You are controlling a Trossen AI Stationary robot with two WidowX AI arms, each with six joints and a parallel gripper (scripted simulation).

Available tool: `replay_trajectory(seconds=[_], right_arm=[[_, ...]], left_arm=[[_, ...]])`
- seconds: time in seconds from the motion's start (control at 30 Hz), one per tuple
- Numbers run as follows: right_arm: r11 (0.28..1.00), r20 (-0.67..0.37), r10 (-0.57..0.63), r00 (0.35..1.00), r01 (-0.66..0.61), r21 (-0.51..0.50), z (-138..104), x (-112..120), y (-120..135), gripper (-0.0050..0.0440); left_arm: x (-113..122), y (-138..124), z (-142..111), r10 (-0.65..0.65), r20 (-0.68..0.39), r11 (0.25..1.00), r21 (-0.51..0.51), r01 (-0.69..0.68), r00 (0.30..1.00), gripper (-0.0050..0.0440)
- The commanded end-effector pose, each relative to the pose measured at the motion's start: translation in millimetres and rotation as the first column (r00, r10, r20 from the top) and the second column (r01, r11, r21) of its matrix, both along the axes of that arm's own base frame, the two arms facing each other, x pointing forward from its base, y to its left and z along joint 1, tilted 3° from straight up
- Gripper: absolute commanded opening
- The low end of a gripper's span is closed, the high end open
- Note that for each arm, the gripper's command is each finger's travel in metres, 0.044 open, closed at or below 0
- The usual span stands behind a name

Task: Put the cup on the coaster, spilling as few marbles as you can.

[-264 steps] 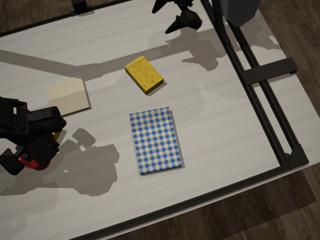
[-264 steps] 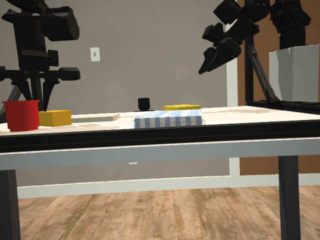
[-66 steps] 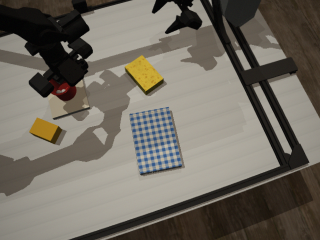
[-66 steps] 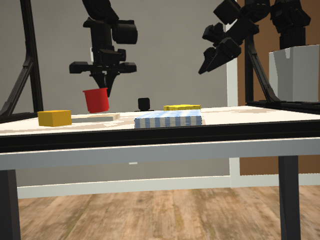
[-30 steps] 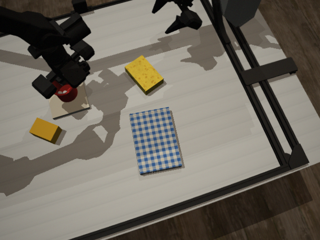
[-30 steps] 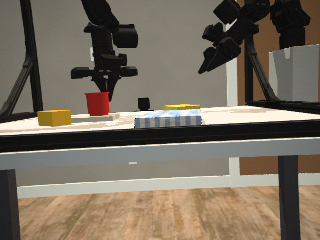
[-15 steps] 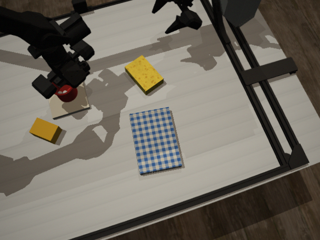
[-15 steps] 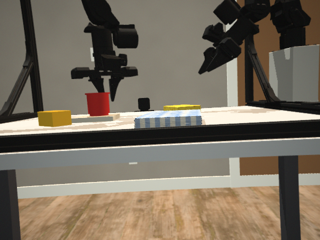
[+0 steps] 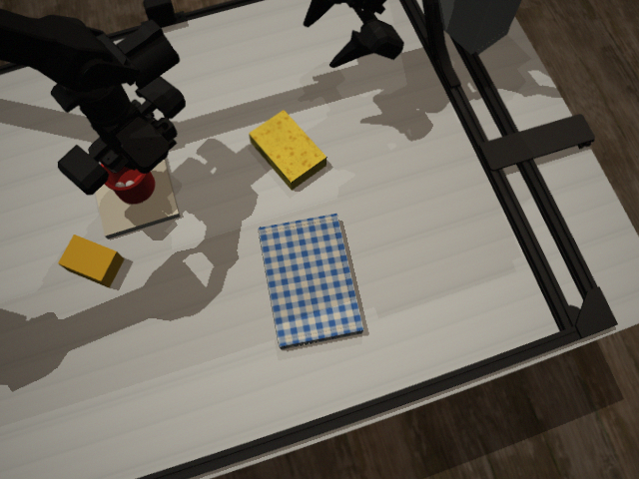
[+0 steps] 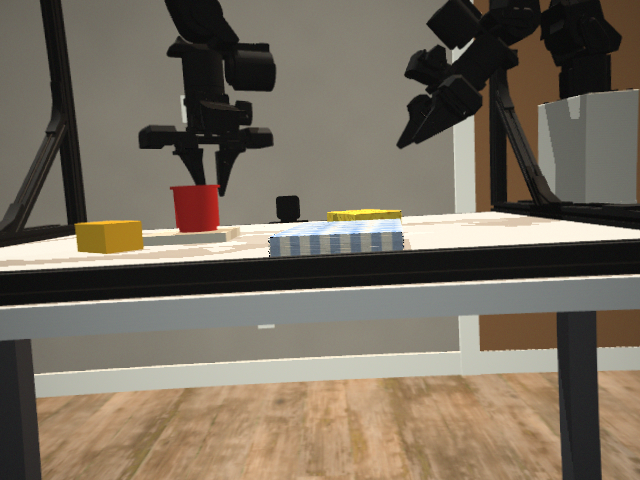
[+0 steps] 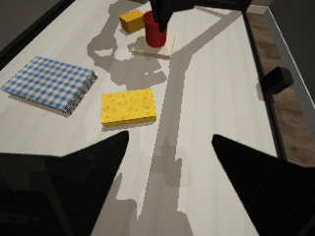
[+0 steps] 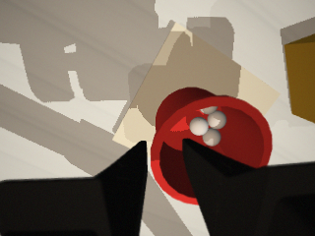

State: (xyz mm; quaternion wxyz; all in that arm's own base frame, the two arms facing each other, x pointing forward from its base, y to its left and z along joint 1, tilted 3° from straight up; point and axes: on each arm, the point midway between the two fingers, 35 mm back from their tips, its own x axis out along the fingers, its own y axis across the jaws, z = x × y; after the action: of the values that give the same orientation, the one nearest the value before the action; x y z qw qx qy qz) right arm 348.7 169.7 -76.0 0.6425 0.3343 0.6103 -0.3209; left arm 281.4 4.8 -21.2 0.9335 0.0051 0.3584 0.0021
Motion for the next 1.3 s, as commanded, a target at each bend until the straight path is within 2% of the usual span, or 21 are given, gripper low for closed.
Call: replay_trajectory(seconds=[0.0,0.23,0.5,0.8,0.87,1.0,1.03,1.27], right_arm=[[1.000,0.012,-0.004,1.000,0.004,0.002,17.2,2.6,1.7,0.0115],[1.000,0.004,-0.005,1.000,0.005,-0.005,35.1,-2.3,0.7,0.0115],[1.000,0.003,-0.005,1.000,0.005,-0.006,37.9,-4.8,0.6,0.0115],[1.000,-0.003,-0.001,1.000,0.001,-0.005,34.1,-4.3,0.7,0.0331],[1.000,-0.003,-0.001,1.000,0.001,-0.005,34.1,-4.3,0.7,0.0331],[1.000,-0.002,-0.002,1.000,0.002,-0.006,48.2,-4.4,1.3,0.0427],[1.000,-0.001,-0.002,1.000,0.002,-0.006,53.8,-4.7,1.3,0.0440],[1.000,0.002,-0.005,1.000,0.005,-0.006,88.9,-11.4,-0.5,0.0440]], left_arm=[[0.0,0.0,0.0,0.000,0.000,1.000,0.000,0.000,1.000,0.0400],[0.0,0.0,0.0,0.000,0.000,1.000,0.000,0.000,1.000,0.0400],[0.0,0.0,0.0,0.000,0.000,1.000,0.000,0.000,1.000,0.0400],[0.0,0.0,0.0,0.000,0.000,1.000,0.000,0.000,1.000,0.0400],[0.0,0.0,0.0,0.000,0.000,1.000,0.000,0.000,1.000,0.0400],[0.0,0.0,0.0,0.000,0.000,1.000,0.000,0.000,1.000,0.0400],[0.0,0.0,0.0,0.000,0.000,1.000,0.000,0.000,1.000,0.0400],[0.0,0.0,0.0,0.000,0.000,1.000,0.000,0.000,1.000,0.0400]])
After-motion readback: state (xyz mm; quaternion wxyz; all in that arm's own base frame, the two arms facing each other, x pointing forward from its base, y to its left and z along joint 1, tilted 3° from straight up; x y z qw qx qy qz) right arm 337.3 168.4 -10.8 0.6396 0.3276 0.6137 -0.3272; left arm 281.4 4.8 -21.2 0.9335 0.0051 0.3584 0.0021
